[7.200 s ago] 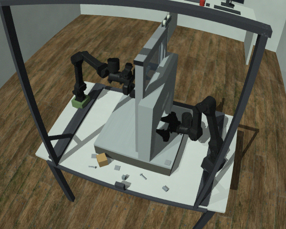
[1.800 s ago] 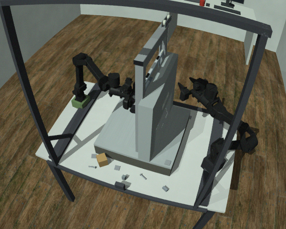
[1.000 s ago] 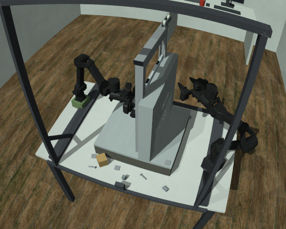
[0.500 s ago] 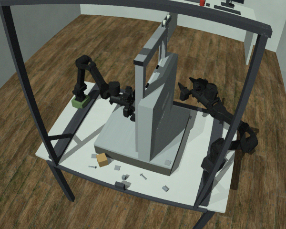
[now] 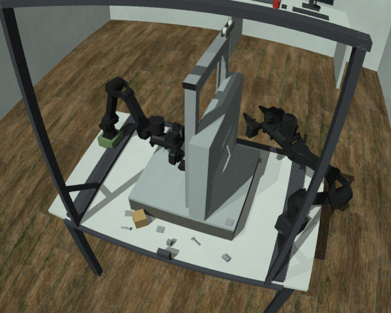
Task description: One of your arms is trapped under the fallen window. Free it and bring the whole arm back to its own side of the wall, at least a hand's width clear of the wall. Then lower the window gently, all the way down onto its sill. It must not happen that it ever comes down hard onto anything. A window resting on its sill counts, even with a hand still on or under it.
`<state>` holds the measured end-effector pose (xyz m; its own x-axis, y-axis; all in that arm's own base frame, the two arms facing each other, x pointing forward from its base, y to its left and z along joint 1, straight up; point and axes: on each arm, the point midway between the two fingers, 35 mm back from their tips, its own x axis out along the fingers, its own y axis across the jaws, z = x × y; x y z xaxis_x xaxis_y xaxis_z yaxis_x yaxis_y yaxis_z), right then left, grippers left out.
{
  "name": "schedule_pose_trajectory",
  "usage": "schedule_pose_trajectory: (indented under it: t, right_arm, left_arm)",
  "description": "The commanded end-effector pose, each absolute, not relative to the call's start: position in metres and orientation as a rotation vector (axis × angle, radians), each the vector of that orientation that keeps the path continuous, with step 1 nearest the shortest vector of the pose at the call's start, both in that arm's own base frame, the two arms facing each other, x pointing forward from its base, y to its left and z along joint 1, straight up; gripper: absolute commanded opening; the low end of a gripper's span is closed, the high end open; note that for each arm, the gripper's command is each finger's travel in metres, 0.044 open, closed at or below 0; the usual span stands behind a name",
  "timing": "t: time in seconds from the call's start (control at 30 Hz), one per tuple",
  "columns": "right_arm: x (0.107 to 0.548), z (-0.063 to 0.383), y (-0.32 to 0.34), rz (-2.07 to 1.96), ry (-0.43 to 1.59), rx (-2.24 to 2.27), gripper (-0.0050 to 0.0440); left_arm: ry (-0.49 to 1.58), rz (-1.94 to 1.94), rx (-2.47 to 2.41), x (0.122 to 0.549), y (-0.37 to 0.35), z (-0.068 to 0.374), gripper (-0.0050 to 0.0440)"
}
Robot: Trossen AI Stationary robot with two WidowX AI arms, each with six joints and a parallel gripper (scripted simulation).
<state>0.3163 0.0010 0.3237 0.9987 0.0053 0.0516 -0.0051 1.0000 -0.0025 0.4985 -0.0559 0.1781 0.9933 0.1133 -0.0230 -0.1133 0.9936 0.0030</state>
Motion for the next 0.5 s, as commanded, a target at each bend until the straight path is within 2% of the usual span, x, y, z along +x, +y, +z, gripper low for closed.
schedule_pose_trajectory:
  t: [0.0,0.27,0.47]
  right_arm:
    - [0.314,0.327,0.001,0.007,-0.064,-0.005,0.04]
    - [0.314,0.327,0.001,0.007,-0.064,-0.005,0.04]
    - [0.314,0.327,0.001,0.007,-0.064,-0.005,0.04]
  left_arm:
    - [-0.148,0.125,-0.033,0.498,-0.052,0.239,0.04]
    - [-0.109,0.124,-0.035,0.498,-0.052,0.209,0.04]
    - [-0.145,0.124,-0.035,0.498,-0.052,0.218,0.04]
